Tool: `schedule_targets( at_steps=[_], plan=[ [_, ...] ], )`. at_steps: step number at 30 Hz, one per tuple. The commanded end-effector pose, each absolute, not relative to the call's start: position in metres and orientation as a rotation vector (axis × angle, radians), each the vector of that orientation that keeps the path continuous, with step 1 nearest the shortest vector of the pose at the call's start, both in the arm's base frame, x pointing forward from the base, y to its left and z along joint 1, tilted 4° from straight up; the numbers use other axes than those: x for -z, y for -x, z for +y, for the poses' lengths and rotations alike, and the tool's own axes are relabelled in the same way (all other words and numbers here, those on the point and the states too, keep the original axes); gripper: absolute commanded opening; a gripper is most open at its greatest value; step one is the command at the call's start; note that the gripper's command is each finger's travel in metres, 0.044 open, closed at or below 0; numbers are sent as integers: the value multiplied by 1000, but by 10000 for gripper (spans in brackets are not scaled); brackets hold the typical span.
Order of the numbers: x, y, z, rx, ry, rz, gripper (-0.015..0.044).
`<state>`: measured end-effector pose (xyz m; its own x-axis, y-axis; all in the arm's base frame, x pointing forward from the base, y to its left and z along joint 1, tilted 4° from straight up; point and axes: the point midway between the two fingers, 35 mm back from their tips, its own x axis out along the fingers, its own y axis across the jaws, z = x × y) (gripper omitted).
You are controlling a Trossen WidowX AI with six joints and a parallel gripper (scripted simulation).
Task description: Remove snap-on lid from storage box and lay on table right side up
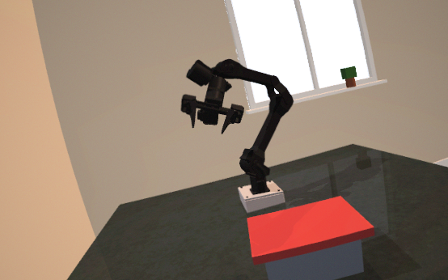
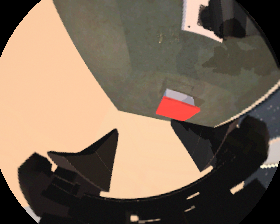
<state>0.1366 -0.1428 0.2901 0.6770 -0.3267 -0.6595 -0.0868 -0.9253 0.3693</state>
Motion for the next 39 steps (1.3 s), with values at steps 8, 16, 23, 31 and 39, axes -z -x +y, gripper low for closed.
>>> schedule_targets(
  at_steps=[8,16,23,31,39],
  plan=[
    [-261,-180,-135,1075,-2346,-52,235],
    [-234,-225,-108,981,-2108,159,235],
    [-212,-255,-69,862,-1899,314,235],
    [-188,-282,-9,681,-1679,426,235],
    [-181,-286,13,617,-1619,447,235]
  ],
)
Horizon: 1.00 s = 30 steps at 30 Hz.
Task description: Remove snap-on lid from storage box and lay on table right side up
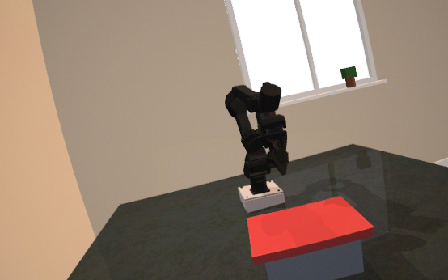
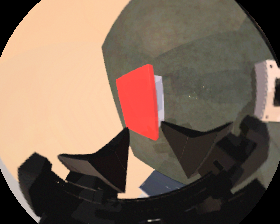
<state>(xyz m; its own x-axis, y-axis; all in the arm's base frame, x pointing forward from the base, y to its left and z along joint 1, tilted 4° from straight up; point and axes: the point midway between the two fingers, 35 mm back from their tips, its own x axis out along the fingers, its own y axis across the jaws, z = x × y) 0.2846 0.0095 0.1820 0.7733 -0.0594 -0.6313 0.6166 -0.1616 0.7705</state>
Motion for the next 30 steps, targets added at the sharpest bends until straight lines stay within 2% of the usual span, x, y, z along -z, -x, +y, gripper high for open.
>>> schedule_targets(
  at_steps=[1,7,12,30],
  plan=[
    [-181,-286,12,620,-1623,448,235],
    [-179,-286,13,617,-1619,447,235],
    [-130,-288,16,617,-1619,447,235],
    [-117,-305,16,616,-1619,446,235]
  ],
)
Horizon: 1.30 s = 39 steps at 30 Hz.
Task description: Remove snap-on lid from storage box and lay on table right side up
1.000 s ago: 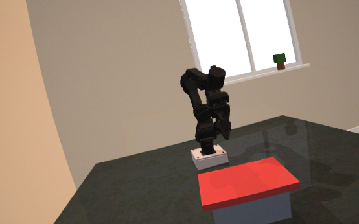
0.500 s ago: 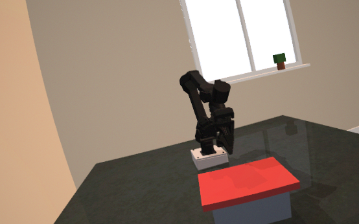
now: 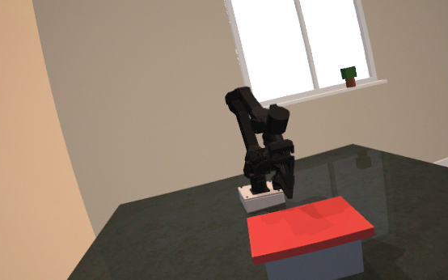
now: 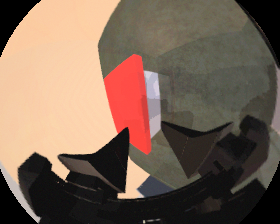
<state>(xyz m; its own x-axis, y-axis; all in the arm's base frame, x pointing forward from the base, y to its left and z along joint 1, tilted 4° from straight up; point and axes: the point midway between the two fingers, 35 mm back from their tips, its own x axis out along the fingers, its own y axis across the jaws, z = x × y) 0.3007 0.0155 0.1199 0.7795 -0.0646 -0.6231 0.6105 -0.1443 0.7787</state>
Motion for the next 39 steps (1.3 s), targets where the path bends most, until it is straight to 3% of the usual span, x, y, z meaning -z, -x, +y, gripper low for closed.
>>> schedule_targets(
  at_steps=[1,33,35,39],
  plan=[
    [-116,-306,16,616,-1619,446,235],
    [-84,-343,12,614,-1620,444,235],
    [-84,-343,12,614,-1620,444,183],
    [-84,-343,12,614,-1620,444,156]
  ],
)
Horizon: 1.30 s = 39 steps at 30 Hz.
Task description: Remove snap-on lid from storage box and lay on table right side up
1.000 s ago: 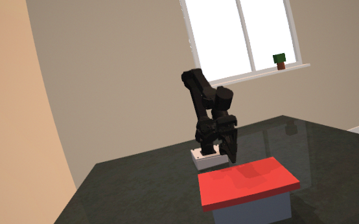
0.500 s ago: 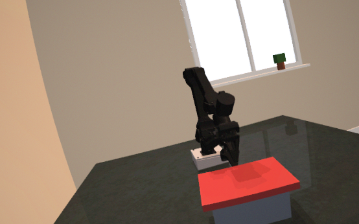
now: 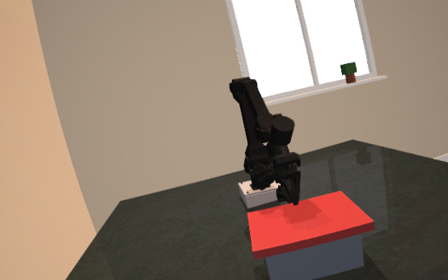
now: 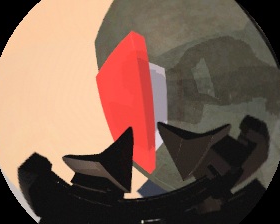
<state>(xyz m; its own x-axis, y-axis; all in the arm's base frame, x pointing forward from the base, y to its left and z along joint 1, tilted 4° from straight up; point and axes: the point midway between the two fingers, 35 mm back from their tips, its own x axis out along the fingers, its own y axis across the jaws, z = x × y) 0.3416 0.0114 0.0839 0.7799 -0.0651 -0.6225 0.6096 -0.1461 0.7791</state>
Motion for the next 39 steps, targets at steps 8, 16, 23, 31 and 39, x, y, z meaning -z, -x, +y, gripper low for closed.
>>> schedule_targets(
  at_steps=[8,16,23,31,39],
  plan=[
    [-84,-343,12,614,-1620,444,103],
    [-85,-343,11,617,-1623,440,0],
    [-87,-343,11,617,-1623,440,0],
    [-88,-342,11,617,-1623,440,0],
    [-90,-341,11,617,-1623,440,0]
  ],
)
